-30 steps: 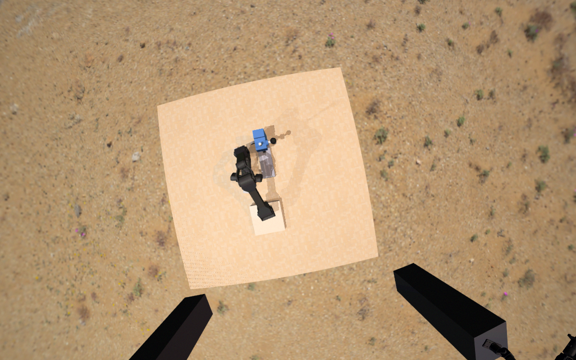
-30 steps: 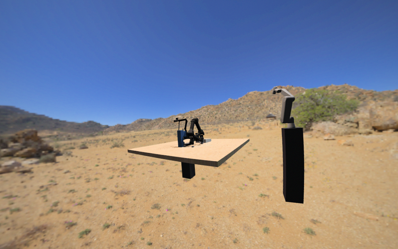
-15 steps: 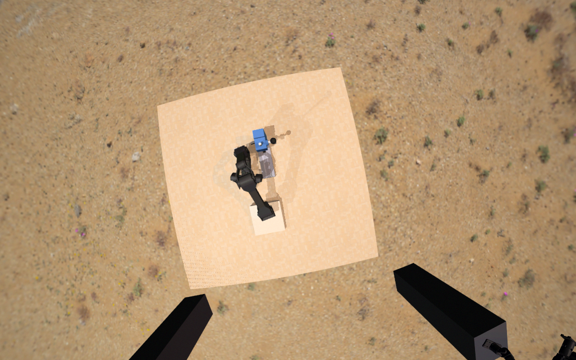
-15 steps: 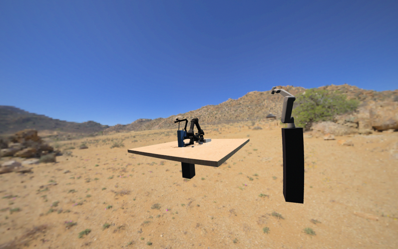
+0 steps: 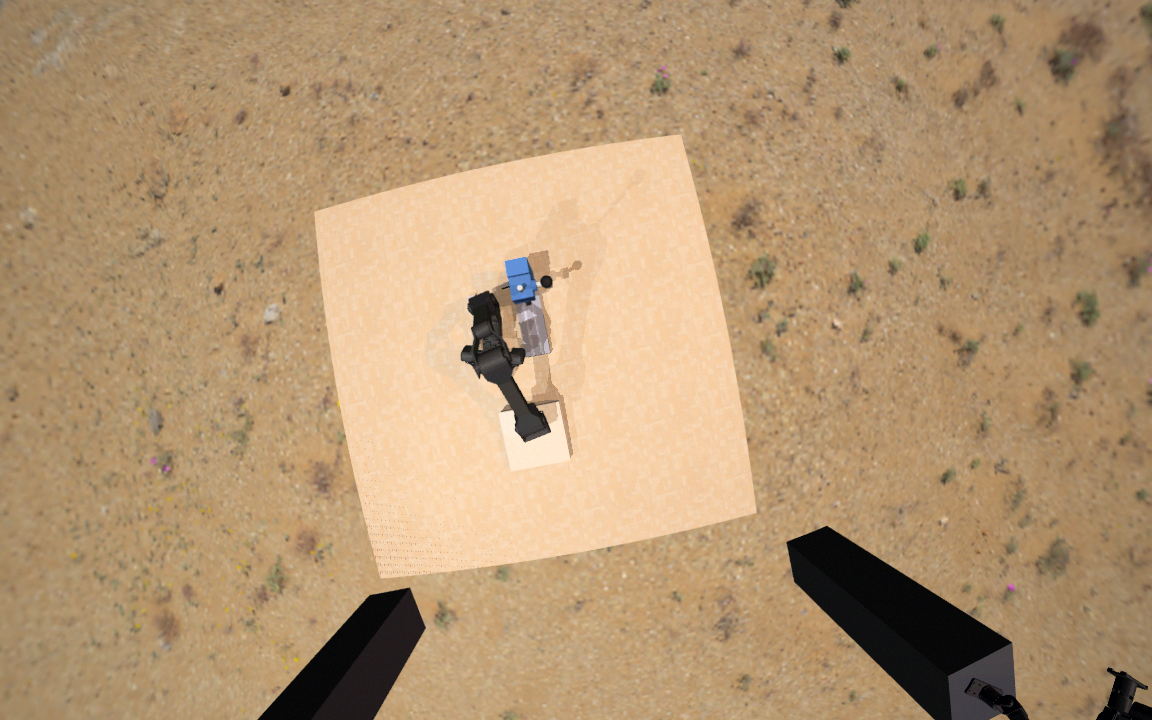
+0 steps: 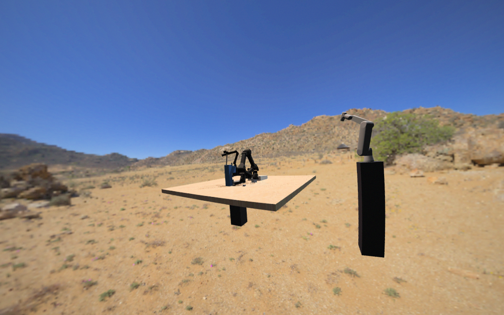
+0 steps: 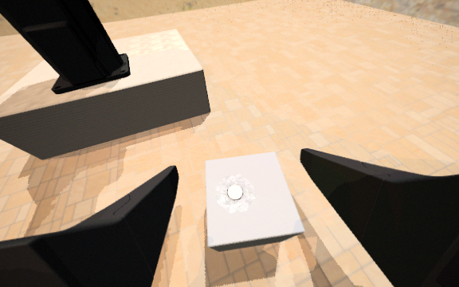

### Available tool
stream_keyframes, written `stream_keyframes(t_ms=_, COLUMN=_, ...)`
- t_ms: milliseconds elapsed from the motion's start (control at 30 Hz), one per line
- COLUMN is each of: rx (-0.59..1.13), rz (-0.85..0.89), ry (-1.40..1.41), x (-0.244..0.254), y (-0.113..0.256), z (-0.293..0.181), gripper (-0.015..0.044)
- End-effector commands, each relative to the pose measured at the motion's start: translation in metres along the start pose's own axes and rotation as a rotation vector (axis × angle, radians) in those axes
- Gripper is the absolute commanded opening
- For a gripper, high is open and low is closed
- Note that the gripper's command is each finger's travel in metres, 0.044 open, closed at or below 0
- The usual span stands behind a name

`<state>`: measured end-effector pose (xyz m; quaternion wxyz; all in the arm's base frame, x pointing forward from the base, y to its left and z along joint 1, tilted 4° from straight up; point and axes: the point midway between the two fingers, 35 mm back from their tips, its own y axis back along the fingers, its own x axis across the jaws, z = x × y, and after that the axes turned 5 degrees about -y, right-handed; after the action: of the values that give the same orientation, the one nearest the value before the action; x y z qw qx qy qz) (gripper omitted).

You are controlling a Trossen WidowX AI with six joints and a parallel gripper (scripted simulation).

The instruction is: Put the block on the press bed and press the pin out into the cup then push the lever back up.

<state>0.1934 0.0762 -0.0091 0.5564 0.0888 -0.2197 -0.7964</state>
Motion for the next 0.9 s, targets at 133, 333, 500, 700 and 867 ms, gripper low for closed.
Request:
stream_keyframes(t_ms=133, rx=-0.002, rz=-0.004, ry=0.005, x=-0.001, y=0.000, z=0.000, gripper=0.0440)
stream_keyframes(t_ms=333, rx=0.119, rz=-0.004, ry=0.008, x=0.000, y=0.012, z=0.010, gripper=0.0440)
stream_keyframes(t_ms=500, rx=0.365, rz=-0.025, ry=0.007, x=0.002, y=0.036, z=0.033, gripper=0.0440)
stream_keyframes(t_ms=700, rx=0.533, rz=-0.058, ry=0.003, x=0.004, y=0.051, z=0.050, gripper=0.0440)
stream_keyframes(t_ms=867, rx=0.533, rz=-0.058, ry=0.003, x=0.004, y=0.051, z=0.050, gripper=0.0440)
